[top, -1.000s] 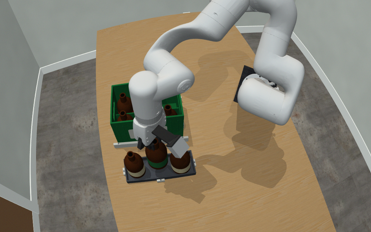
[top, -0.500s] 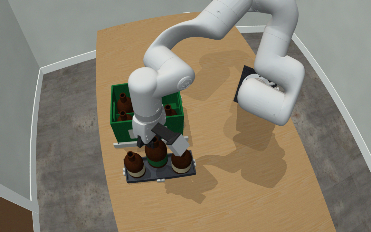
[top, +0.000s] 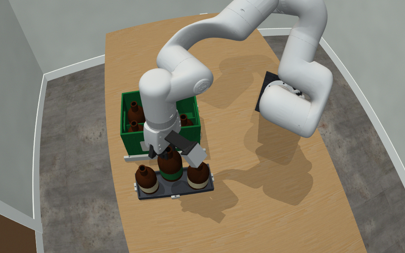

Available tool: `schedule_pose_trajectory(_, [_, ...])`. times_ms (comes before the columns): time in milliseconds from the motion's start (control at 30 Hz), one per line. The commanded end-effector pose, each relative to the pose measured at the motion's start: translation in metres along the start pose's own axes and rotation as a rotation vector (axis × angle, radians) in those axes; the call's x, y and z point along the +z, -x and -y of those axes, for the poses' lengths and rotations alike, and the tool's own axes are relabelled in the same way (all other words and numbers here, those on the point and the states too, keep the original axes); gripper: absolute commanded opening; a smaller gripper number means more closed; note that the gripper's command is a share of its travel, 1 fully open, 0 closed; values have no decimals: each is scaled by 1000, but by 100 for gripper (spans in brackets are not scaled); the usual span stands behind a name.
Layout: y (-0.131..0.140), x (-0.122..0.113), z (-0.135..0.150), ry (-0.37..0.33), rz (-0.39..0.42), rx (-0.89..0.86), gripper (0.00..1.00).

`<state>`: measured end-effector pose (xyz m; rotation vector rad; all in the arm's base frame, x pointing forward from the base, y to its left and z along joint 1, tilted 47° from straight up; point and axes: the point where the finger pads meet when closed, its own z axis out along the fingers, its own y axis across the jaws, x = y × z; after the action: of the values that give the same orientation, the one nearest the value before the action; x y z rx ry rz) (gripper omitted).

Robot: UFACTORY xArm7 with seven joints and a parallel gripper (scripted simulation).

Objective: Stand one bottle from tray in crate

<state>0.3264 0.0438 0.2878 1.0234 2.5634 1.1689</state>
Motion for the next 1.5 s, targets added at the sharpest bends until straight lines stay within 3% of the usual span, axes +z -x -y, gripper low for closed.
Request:
schedule_pose_trajectory(0, [1,-5,-1,2,3,1,0])
schedule_pose_trajectory(1467, [1,-13,-1,2,3,1,0])
